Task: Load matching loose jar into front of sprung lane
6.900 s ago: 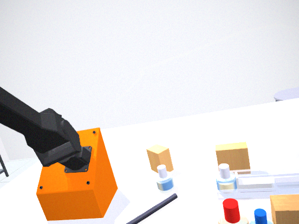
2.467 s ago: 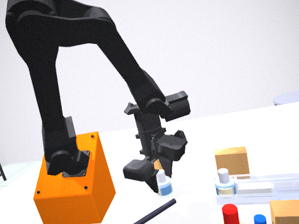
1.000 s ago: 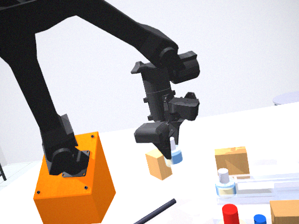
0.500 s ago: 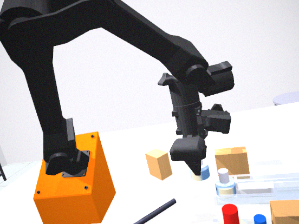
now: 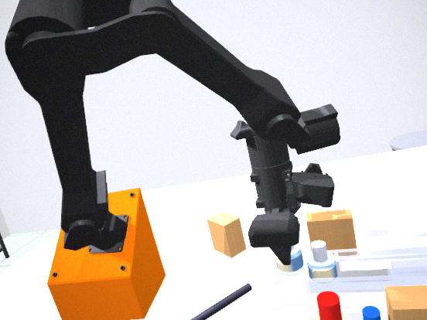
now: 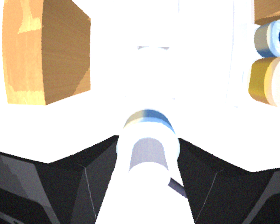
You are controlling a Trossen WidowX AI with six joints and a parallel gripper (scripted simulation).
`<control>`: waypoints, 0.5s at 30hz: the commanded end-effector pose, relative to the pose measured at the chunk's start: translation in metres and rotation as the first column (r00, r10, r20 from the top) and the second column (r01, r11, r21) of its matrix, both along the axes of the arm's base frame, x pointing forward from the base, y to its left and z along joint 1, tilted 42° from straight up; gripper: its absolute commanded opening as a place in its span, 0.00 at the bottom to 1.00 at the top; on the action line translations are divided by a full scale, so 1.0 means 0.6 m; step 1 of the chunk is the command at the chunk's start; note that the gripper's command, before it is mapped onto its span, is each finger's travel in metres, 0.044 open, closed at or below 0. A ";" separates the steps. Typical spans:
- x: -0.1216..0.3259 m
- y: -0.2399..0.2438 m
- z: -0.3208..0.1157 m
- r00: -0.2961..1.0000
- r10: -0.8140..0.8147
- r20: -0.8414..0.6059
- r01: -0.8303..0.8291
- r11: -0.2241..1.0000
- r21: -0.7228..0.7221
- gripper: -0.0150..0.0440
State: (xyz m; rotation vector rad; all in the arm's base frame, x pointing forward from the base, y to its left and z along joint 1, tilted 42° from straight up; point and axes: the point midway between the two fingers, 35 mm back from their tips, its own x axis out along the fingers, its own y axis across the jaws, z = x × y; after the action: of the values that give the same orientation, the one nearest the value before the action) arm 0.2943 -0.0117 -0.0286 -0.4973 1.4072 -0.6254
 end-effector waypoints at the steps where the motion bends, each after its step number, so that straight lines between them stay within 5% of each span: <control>1: 0.003 -0.001 0.000 1.000 0.005 -0.001 -0.005 1.000 -0.004 0.25; 15: 0.013 -0.002 0.001 1.000 0.005 -0.001 -0.005 1.000 -0.004 0.25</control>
State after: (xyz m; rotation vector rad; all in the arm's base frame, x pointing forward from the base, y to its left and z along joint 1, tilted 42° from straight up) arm 0.3002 -0.0123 -0.0290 -0.4964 1.4062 -0.6252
